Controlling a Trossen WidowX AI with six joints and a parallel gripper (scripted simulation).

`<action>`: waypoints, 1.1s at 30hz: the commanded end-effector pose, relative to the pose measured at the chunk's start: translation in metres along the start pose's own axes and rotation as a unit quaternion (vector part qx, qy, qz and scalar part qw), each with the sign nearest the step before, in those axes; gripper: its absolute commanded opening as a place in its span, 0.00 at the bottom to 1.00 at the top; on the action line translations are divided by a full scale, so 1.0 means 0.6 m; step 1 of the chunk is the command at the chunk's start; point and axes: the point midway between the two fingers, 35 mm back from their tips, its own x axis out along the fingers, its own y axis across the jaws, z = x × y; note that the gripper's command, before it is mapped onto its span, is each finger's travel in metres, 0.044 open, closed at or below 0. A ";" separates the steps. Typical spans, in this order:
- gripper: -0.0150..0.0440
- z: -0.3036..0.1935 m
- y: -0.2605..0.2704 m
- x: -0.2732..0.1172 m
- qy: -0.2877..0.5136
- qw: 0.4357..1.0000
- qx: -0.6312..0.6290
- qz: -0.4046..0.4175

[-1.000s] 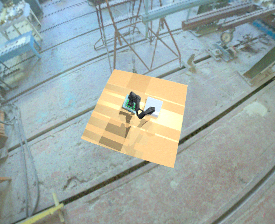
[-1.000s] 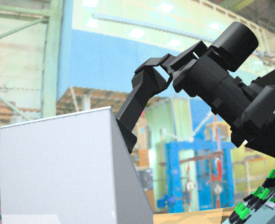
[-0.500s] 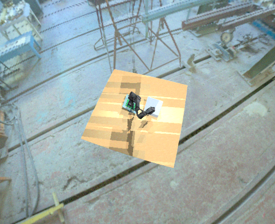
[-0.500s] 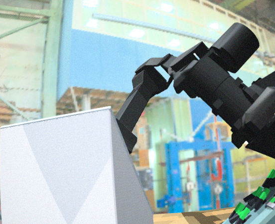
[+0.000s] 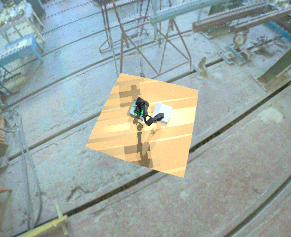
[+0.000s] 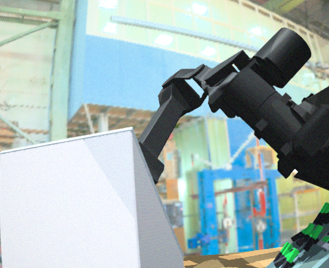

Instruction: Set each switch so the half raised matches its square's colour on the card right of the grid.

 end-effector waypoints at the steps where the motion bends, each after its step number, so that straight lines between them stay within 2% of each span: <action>1: 0.25 0.002 -0.005 -0.020 0.004 1.000 -0.002 -0.004; 6: 0.25 0.005 -0.004 -0.096 0.013 1.000 0.000 -0.004; 8: 0.25 0.005 -0.002 -0.107 0.013 1.000 0.000 -0.003; 14: 0.25 0.001 -0.002 -0.107 0.013 1.000 0.000 -0.003; 18: 0.25 -0.059 -0.002 -0.108 0.013 1.000 0.001 -0.003; 22: 0.25 -0.062 -0.002 -0.106 0.013 1.000 0.001 -0.003; 28: 0.25 -0.065 -0.002 -0.051 0.000 1.000 0.001 -0.002; 33: 0.25 -0.065 -0.001 -0.050 -0.001 1.000 0.001 -0.002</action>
